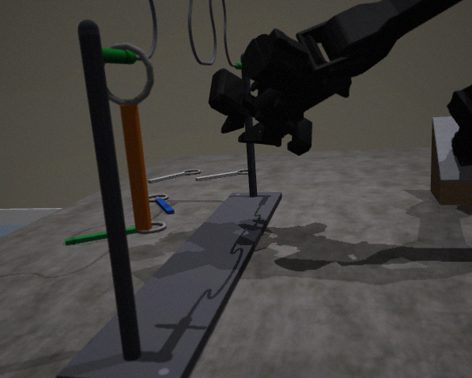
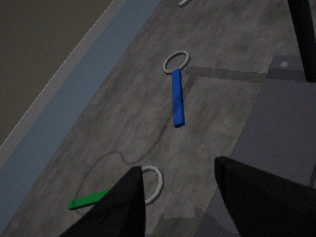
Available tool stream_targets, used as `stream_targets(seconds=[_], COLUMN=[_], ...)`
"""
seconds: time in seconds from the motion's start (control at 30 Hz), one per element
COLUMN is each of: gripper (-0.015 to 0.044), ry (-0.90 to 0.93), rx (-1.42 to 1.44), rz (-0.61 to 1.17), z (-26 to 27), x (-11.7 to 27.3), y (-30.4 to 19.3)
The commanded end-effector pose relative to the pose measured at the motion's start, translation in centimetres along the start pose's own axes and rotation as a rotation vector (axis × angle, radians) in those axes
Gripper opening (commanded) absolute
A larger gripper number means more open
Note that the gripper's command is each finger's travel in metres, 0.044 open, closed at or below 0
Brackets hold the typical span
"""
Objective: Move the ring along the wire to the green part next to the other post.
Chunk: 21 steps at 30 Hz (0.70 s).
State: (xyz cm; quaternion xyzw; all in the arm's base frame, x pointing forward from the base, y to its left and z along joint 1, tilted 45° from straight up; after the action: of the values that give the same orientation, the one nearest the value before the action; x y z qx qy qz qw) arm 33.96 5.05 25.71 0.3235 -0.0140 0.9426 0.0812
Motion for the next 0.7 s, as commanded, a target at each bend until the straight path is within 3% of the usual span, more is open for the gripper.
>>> stream_targets(seconds=[0.0,0.33,0.67], gripper=[0.0160,0.0160,0.0160], ry=[0.122,0.400,0.606], rx=[0.147,0.444,0.613], rz=[-0.006,-0.059,-0.145], z=[2.3,5.5,5.7], x=[0.8,5.0,12.5], y=[-3.7,-14.0,-24.1])
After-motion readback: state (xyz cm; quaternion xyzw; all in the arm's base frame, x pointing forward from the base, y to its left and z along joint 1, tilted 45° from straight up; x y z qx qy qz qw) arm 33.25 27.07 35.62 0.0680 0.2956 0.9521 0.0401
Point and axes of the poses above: the point midway between the two fingers, 35 mm back from their tips, its own x axis back along the fingers, its own z axis across the jaws, y = z × x, the point moved 7 cm from there along x, back along the fingers, and after that the axes turned 3 degrees about -x, right-handed, at the moved point
